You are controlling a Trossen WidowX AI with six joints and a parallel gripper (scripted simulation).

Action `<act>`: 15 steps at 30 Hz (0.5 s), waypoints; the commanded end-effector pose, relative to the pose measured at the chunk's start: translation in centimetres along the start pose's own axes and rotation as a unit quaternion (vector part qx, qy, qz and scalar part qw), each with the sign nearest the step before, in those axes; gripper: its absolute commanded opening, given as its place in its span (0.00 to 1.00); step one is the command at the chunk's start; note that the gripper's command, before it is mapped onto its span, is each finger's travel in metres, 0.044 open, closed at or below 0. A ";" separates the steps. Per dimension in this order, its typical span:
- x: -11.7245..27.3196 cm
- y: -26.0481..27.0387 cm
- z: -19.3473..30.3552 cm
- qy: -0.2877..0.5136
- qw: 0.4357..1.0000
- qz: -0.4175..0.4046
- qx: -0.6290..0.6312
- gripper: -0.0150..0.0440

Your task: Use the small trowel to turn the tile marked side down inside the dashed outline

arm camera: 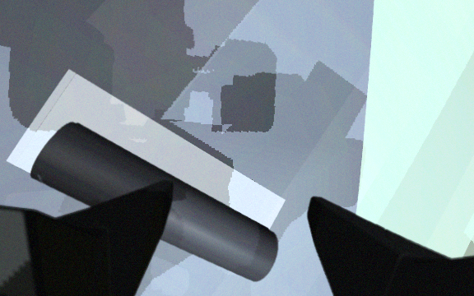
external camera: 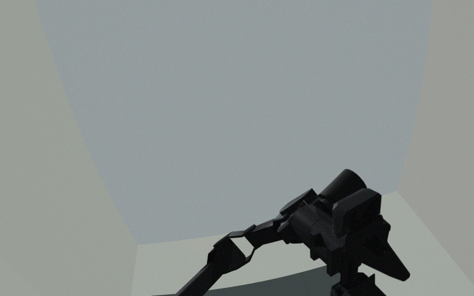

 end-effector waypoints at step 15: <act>-0.7 1.0 1.9 -0.073 0.958 0.031 -0.276 0.76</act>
Point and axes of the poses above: the point midway between the two fingers, 35 mm back from their tips, its own x axis back along the fingers, its own y axis across the jaws, z = x × y, the point moved 8 cm from there along x, back along the fingers
